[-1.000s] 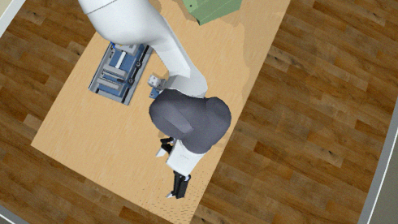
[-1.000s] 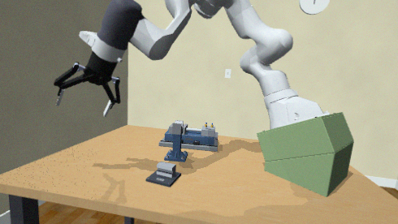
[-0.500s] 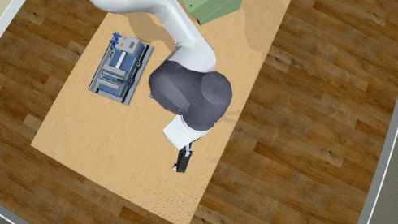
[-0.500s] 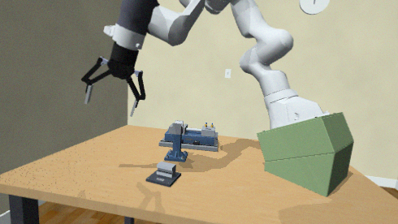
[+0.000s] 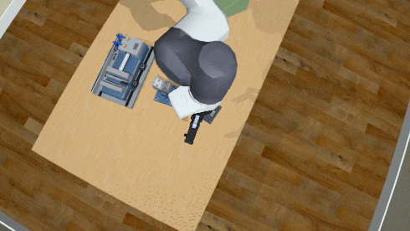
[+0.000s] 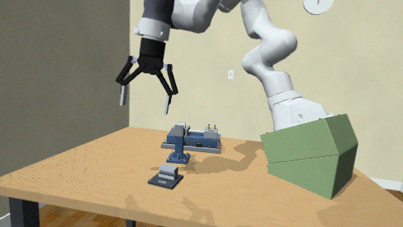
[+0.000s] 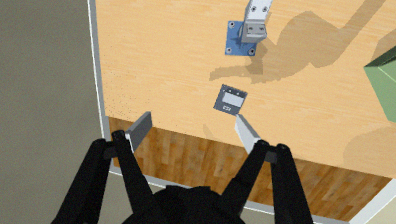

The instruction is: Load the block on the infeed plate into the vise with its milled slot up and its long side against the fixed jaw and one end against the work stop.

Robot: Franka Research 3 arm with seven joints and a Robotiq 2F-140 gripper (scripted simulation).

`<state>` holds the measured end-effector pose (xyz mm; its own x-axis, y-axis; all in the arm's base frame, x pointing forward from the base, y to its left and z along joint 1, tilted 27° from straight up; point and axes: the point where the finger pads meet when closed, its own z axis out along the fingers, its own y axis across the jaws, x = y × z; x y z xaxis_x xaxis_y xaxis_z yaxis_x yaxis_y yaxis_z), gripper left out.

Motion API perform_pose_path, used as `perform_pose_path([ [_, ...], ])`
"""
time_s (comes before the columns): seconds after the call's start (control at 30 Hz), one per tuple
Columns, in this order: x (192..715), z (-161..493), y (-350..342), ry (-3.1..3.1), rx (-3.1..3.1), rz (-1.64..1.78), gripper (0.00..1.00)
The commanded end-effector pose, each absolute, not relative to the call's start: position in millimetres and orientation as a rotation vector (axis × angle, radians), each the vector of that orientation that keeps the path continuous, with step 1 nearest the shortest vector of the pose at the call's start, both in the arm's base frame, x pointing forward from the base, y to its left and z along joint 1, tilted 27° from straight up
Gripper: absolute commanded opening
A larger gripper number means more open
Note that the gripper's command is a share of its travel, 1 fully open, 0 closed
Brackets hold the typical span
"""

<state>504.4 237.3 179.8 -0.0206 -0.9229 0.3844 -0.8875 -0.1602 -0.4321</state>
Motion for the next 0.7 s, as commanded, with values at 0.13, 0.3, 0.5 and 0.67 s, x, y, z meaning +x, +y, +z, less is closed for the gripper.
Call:
perform_pose_path([
  [0.13,436,165,235,2.265,-1.922,-0.753,1.00],
  [0.3,416,161,234,2.322,-1.881,-0.707,1.00],
  [0.5,416,161,234,2.322,-1.881,-0.707,1.00],
  [0.67,416,161,234,2.322,-1.881,-0.707,1.00],
])
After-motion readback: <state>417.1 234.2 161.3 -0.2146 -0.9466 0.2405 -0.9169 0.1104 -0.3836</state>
